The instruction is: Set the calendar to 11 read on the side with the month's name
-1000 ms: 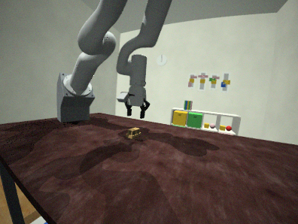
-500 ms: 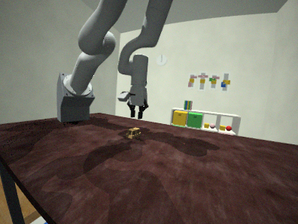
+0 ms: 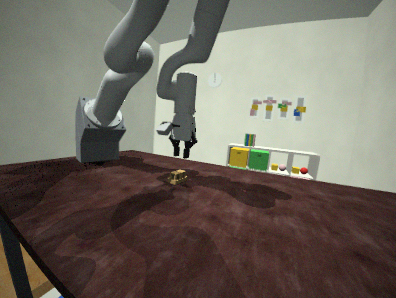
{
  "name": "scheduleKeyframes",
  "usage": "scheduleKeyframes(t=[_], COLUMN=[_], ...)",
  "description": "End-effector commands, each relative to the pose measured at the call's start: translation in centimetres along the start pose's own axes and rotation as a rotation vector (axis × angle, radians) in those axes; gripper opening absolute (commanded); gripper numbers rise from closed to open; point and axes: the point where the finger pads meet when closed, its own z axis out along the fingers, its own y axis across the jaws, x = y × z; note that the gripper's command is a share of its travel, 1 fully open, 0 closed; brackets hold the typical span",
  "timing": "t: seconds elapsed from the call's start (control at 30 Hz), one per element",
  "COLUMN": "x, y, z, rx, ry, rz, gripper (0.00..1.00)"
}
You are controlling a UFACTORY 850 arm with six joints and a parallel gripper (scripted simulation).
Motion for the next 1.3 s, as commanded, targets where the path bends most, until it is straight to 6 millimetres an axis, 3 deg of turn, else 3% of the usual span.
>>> scheduleKeyframes(t=[0.0, 0.57, 1.27], x=[0.0, 0.0, -0.1], y=[0.0, 0.0, -0.1], z=[0.0, 0.3, 2.7], rx=[0.000, 0.002, 0.003], ry=[0.000, 0.002, 0.003], rz=[0.000, 0.000, 0.000], gripper=[0.49, 0.49, 0.49])
